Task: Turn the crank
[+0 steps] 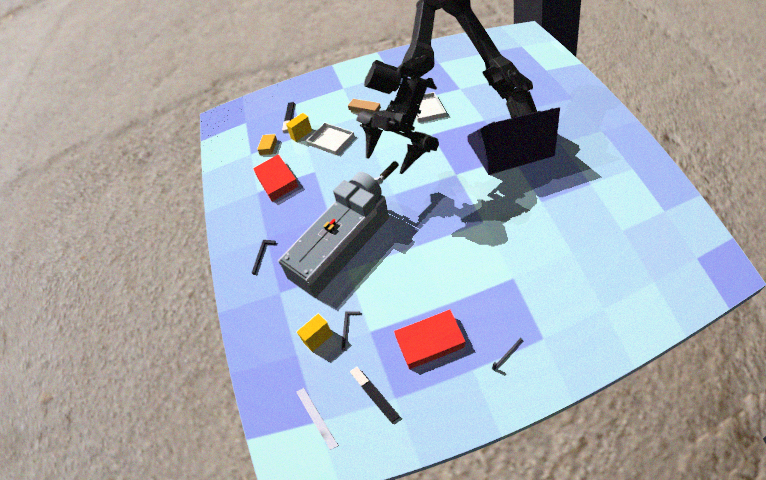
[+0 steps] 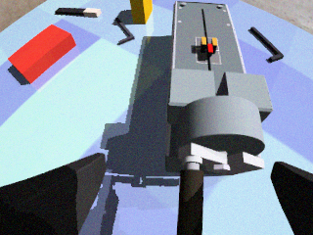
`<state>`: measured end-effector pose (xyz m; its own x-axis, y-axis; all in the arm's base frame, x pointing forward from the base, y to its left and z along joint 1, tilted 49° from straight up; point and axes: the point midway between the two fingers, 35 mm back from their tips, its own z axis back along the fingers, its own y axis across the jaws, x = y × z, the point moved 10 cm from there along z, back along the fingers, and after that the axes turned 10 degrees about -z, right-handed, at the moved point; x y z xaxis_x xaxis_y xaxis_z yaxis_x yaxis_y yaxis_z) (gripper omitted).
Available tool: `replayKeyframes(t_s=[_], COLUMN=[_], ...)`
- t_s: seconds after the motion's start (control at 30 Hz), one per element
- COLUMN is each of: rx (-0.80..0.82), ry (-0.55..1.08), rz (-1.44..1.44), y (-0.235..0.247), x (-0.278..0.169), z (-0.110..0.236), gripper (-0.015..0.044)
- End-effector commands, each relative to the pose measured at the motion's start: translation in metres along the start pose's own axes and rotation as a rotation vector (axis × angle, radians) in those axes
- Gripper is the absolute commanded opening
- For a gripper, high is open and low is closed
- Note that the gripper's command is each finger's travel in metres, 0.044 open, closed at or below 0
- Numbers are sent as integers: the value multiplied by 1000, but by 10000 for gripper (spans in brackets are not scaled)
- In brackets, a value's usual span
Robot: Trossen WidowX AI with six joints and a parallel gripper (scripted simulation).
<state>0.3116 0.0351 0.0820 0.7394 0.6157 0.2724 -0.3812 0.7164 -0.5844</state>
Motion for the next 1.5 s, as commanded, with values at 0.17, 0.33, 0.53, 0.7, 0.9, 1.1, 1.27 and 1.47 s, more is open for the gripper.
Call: replayKeyframes(t_s=[0.17,0.33,0.53,0.7,0.9,1.1,1.27,1.47], rx=[-5,-59,-138,-208,-294,-374,-376,-379], ry=[-15,15,47,66,79,80,81,80], rz=[-4,-60,-137,-199,-273,-336,-341,-337], y=[6,7,11,17,28,40,38,33], x=[37,56,82,102,123,140,128,101], z=[37,25,8,-8,-28,-46,-61,-87], gripper=[440,440,440,440,440,440,440,440])
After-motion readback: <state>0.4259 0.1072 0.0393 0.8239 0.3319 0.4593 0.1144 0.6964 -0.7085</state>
